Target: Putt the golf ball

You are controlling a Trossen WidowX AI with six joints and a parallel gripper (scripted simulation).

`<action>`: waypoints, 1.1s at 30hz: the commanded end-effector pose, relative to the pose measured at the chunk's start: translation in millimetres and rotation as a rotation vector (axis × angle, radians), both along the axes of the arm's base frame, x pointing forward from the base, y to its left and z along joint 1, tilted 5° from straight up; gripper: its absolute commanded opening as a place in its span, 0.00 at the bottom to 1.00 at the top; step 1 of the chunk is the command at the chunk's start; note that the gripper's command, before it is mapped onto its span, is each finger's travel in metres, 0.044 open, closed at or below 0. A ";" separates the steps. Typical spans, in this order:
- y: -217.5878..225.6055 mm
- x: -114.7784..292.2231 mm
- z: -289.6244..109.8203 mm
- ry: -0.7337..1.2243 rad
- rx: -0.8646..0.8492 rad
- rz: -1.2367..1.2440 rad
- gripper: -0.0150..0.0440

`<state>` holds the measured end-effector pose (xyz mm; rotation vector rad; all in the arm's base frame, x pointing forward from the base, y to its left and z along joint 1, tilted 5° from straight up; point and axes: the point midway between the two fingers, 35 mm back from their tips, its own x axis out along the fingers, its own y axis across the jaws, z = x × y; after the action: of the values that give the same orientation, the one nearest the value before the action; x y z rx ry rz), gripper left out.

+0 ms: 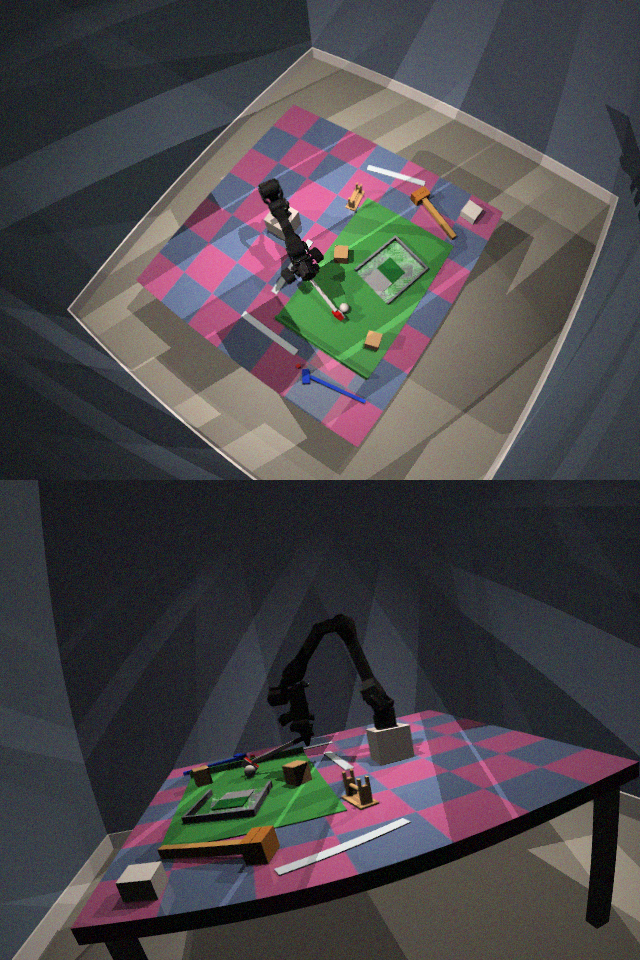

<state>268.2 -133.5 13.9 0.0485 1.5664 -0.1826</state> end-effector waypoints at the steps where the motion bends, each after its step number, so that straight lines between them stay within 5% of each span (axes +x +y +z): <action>1: 57.0 5.5 -3.8 -0.004 0.002 0.010 0.25; 10: 86.7 4.3 -3.2 -0.004 0.003 0.010 0.25; 20: 91.2 4.2 52.6 -0.005 0.003 0.011 0.25; 33: 90.8 3.0 45.7 0.003 0.005 0.014 0.25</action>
<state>270.6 -42.6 60.0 0.0413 1.5730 -0.1683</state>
